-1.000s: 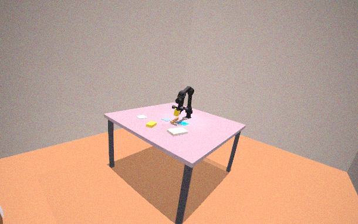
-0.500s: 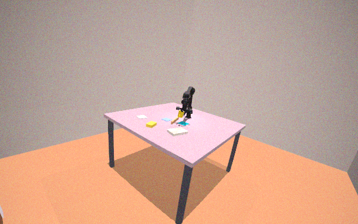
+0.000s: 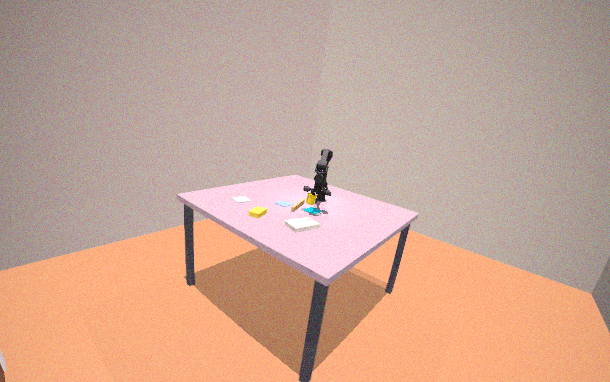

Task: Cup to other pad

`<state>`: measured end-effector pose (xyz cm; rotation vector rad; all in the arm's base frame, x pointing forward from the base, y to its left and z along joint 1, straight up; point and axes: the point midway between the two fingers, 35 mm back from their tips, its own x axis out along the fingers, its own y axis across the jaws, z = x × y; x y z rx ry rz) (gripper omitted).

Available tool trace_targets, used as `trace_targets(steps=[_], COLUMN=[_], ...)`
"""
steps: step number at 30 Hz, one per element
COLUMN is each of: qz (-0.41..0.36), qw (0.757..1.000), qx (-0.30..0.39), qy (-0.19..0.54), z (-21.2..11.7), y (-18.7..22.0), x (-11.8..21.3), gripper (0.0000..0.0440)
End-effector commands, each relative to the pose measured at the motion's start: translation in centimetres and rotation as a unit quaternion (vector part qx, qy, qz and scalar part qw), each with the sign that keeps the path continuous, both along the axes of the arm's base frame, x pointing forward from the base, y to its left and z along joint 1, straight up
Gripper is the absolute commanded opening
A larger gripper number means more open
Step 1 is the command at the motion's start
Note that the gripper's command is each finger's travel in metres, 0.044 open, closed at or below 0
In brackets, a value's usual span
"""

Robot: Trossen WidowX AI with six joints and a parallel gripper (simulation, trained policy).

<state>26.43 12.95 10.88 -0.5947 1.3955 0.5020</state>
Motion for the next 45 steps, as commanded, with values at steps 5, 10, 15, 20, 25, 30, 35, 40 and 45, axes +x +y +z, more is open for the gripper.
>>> trace_targets(steps=[5, 10, 15, 20, 25, 30, 35, 40, 45], qz=[-0.011, -0.017, -0.022, -0.028, -0.033, -0.039, -0.04, -0.039, -0.039], qw=[1.0, 1.0, 1.0, 1.0, 0.999, 0.998, 0.997, 0.995, 0.994], qx=[-0.001, -0.002, -0.002, 0.002, 0.009, 0.026, 0.049, 0.062, 0.074], qy=[-0.004, -0.003, -0.006, -0.013, -0.02, -0.035, -0.054, -0.061, -0.066], z=[-2.0, -3.2, -4.2, -4.8, -5.0, -4.6, -3.5, -2.8, -2.1], y=[0.1, 0.1, 0.0, -0.2, -0.3, -0.1, 0.3, 0.2, 0.1], x=[-1.0, -1.8, -2.2, -2.2, -2.2, -1.7, -1.3, -1.5, -1.9], gripper=[0.0, 0.0002, 0.0017, 0.0035, 0.0061, 0.0135, 0.0161, 0.0171, 0.019])
